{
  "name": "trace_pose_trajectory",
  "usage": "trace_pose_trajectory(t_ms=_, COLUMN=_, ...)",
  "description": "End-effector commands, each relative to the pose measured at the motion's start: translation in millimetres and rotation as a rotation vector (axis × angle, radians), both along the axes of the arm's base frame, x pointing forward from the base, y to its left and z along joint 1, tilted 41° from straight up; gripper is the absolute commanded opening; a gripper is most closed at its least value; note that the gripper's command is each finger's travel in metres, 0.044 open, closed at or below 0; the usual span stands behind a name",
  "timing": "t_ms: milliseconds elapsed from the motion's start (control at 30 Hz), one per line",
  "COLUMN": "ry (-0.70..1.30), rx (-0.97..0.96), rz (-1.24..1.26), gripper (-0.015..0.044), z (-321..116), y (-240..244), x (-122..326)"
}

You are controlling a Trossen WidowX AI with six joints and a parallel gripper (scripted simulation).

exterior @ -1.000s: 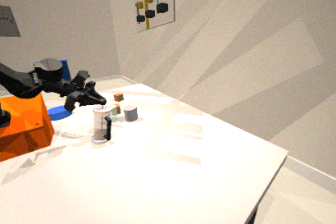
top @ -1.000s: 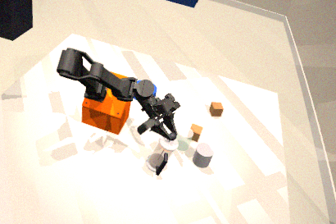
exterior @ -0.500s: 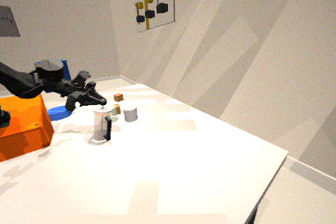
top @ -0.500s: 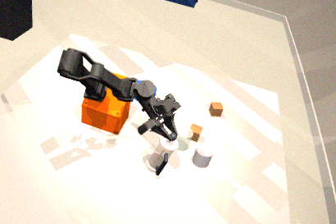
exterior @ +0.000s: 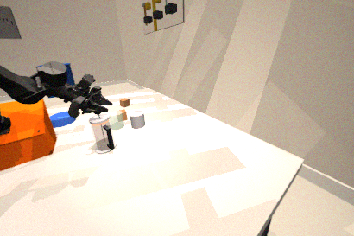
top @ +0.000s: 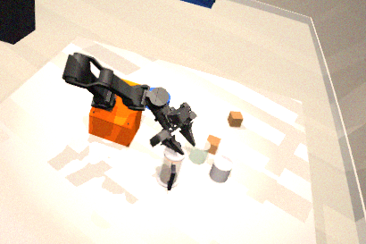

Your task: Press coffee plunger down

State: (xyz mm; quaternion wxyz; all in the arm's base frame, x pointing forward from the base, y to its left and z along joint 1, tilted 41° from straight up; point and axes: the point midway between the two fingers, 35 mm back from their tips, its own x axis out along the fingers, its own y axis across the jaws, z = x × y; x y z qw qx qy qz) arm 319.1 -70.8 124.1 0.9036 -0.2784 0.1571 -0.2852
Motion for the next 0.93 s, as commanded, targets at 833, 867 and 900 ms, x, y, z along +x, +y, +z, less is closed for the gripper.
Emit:
trace_pose_trajectory(t_ms=833, ry=0.015, rx=0.002, rz=-0.005, gripper=0.044, z=55, y=55, x=-37)
trace_pose_trajectory(t_ms=867, ry=0.015, rx=0.002, rz=-0.005, gripper=0.044, z=55, y=55, x=-37)
trace_pose_trajectory(t_ms=900, ry=0.015, rx=0.002, rz=-0.005, gripper=0.044, z=55, y=55, x=-37)
